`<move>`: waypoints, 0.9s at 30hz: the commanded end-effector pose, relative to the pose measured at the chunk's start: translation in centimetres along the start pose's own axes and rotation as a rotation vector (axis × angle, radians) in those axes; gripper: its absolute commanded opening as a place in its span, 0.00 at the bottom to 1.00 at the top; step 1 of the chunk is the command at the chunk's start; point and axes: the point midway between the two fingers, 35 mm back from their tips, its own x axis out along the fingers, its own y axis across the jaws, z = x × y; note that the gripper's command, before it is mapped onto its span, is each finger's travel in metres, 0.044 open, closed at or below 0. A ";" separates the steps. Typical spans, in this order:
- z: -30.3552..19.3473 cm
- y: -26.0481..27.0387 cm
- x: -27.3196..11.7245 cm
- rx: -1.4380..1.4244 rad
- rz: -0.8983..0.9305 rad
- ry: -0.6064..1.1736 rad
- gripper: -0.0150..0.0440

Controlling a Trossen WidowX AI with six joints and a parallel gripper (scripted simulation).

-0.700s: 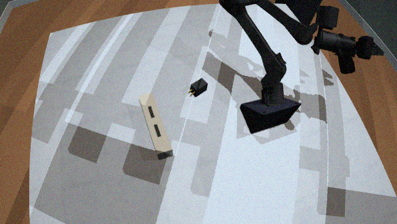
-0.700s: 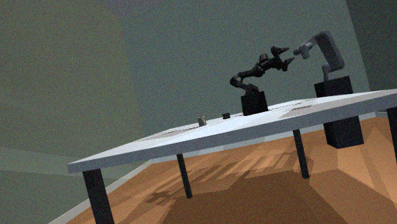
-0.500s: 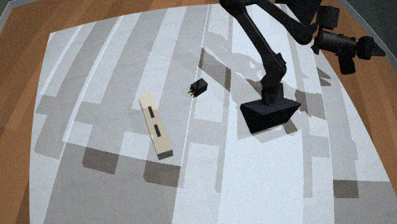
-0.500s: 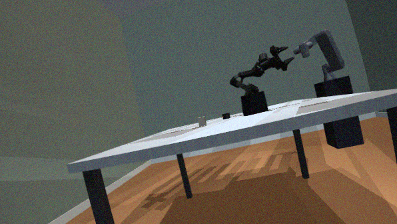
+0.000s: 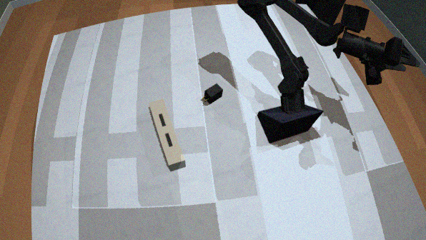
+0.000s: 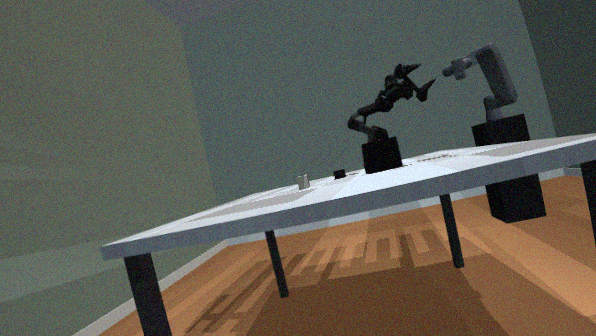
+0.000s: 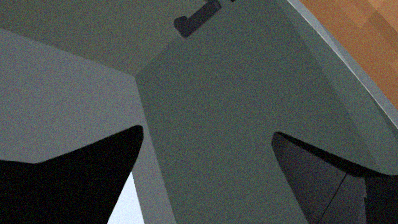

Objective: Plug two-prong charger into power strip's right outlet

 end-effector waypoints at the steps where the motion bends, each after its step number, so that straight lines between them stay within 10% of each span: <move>1: 1.2 1.8 0.0 -0.046 0.056 -0.062 1.00; 27: 8.4 11.6 -3.9 -0.271 0.282 -0.462 1.00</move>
